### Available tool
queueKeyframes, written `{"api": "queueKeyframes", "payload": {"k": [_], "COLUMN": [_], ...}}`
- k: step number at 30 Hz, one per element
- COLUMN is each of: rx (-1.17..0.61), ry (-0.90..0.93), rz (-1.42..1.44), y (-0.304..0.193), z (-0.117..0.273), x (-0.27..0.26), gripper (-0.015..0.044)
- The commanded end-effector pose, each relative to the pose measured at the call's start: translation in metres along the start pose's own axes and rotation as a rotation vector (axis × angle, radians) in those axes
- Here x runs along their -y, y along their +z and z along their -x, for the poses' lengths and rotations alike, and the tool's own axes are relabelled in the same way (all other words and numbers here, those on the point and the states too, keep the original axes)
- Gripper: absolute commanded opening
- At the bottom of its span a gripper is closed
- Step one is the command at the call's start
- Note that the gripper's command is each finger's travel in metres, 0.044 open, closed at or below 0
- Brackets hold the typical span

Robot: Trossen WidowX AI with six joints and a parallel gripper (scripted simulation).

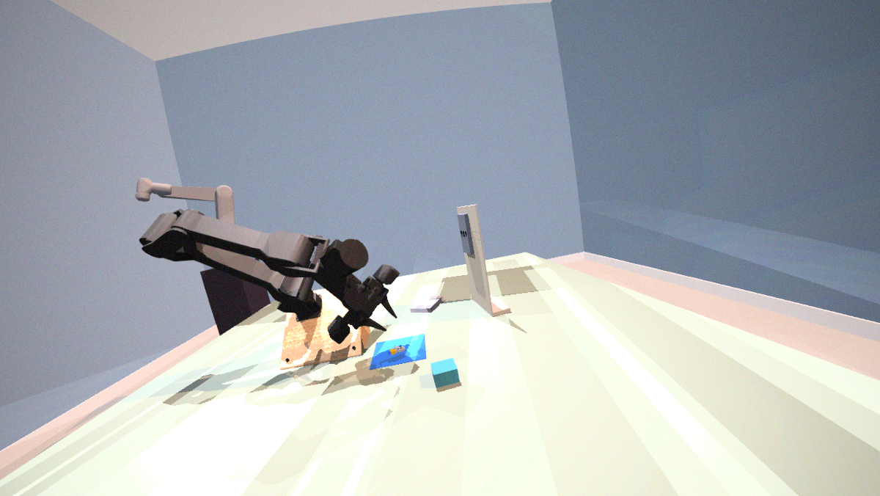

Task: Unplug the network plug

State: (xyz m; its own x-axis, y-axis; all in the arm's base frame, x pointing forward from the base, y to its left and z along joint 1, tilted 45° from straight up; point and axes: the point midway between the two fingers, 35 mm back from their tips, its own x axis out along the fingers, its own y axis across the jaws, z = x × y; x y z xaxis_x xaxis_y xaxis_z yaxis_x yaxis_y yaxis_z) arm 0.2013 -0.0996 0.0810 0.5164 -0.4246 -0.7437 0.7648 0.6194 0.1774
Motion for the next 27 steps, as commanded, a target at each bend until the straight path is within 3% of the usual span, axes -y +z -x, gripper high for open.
{"api": "queueKeyframes", "payload": {"k": [1,27], "rx": [0.007,0.006], "ry": [0.000,-0.001], "rz": [-0.007,-0.006], "y": [0.002,0.001], "z": [0.005,0.024], "x": [-0.003,-0.015], "gripper": [0.0156,0.0156]}}
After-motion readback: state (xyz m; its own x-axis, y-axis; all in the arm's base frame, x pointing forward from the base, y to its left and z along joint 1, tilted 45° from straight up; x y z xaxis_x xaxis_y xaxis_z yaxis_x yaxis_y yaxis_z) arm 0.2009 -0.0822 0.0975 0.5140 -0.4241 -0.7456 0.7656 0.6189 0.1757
